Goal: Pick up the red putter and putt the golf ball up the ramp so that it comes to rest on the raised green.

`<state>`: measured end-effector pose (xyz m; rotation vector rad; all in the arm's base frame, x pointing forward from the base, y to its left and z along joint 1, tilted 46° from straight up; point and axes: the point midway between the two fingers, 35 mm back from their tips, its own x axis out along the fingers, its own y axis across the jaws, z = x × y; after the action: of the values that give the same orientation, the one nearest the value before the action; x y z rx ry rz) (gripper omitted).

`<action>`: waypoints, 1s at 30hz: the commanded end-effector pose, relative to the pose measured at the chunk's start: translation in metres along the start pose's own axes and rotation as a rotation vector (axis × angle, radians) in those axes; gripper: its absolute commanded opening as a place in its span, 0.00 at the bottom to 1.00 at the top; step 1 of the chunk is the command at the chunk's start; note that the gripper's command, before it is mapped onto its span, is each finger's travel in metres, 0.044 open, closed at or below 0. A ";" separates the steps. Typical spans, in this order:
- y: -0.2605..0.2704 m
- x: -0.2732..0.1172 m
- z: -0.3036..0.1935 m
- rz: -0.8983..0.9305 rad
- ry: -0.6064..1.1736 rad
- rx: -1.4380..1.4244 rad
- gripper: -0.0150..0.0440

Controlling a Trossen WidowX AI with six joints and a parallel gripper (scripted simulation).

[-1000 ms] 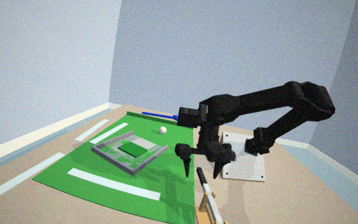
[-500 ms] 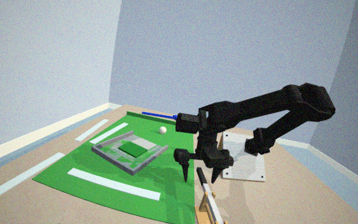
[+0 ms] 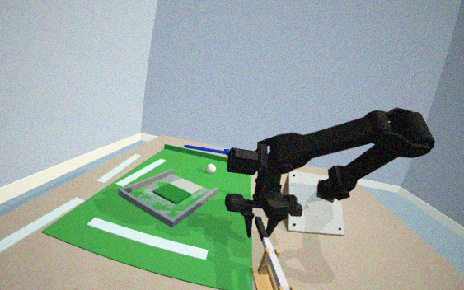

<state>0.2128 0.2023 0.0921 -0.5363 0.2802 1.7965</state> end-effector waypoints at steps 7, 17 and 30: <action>0.000 0.000 0.000 0.000 0.000 -0.002 0.25; -0.003 -0.018 0.002 -0.001 0.011 -0.001 0.25; -0.003 -0.076 0.016 0.001 0.014 0.002 0.25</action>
<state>0.2260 0.1590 0.1298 -0.5515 0.2983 1.7952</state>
